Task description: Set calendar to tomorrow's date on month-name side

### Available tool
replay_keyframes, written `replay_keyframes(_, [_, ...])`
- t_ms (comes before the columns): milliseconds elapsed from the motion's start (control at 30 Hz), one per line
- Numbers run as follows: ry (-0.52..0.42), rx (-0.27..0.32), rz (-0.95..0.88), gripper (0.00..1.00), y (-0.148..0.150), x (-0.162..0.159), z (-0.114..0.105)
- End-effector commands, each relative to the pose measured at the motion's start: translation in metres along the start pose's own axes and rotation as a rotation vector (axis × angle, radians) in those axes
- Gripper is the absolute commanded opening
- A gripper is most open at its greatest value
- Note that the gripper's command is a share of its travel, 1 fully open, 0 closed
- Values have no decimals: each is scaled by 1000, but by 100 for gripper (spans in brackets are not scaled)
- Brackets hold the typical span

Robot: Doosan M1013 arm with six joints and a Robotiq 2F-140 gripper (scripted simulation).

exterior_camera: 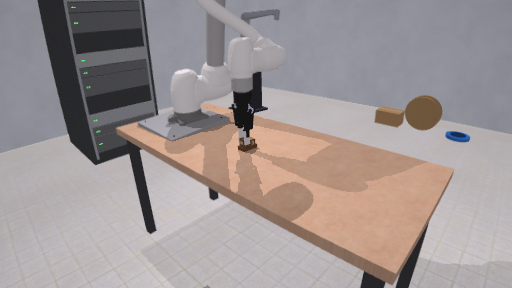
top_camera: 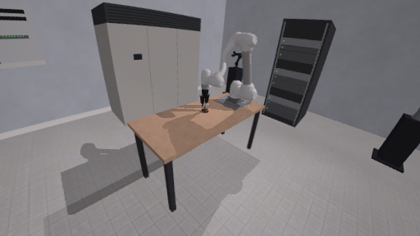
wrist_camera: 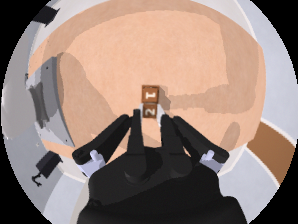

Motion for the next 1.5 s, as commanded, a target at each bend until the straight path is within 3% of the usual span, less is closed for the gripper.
replay_keyframes(0, [0,0,0,17,0,0,0])
replay_keyframes(1467, [0,0,0,17,0,0,6])
Point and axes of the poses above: the point where the finger pads meet when closed, its own z axis out along the fingers, its own y axis across the jaws, x = y × z, the point moved 10 cm from there along -z, back along the fingers, and after that the axes turned 15 degrees about -z, right-handed, at the moved point
